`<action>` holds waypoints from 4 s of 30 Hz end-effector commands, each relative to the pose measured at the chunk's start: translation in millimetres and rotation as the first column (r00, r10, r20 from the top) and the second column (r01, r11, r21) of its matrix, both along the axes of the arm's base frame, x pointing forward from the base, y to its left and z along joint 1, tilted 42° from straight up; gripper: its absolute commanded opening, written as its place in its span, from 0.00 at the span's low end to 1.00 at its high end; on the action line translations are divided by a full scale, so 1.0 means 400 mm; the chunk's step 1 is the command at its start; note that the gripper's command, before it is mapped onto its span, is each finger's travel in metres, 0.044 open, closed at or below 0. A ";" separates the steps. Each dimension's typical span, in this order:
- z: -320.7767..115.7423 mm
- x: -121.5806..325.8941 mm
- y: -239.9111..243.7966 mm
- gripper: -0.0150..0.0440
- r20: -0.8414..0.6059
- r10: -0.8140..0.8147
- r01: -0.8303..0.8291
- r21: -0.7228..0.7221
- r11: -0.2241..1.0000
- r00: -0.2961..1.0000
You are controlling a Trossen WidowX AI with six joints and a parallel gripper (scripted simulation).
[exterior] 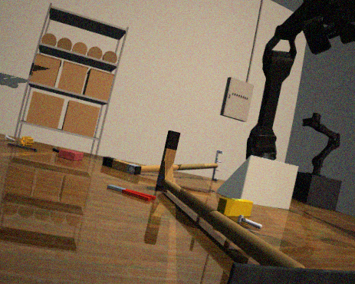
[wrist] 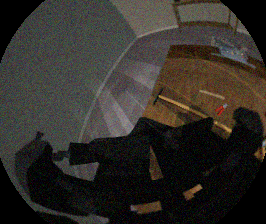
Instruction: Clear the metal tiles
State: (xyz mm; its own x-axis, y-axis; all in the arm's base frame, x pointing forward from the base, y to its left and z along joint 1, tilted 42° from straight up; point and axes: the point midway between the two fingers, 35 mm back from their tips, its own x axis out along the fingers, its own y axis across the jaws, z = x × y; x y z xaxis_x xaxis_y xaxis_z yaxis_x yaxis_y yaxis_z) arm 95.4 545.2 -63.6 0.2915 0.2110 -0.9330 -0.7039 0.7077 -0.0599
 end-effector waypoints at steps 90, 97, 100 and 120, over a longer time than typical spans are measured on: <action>-0.077 0.430 -0.521 0.25 -0.035 0.031 -0.046 -0.690 0.722 0.999; -0.112 0.442 -0.543 0.25 -0.034 0.031 -0.046 -0.690 0.723 0.999; -0.127 0.446 -0.553 0.25 -0.034 0.031 -0.046 -0.690 0.723 0.999; -0.221 0.468 -0.628 0.25 -0.033 0.031 -0.045 -0.690 0.722 0.999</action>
State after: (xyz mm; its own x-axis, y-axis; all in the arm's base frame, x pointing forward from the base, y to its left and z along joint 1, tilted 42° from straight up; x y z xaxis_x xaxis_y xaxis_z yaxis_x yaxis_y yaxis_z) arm 282.2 303.2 -143.0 0.2834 -0.4707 -0.8355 -0.7309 0.4581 -0.5060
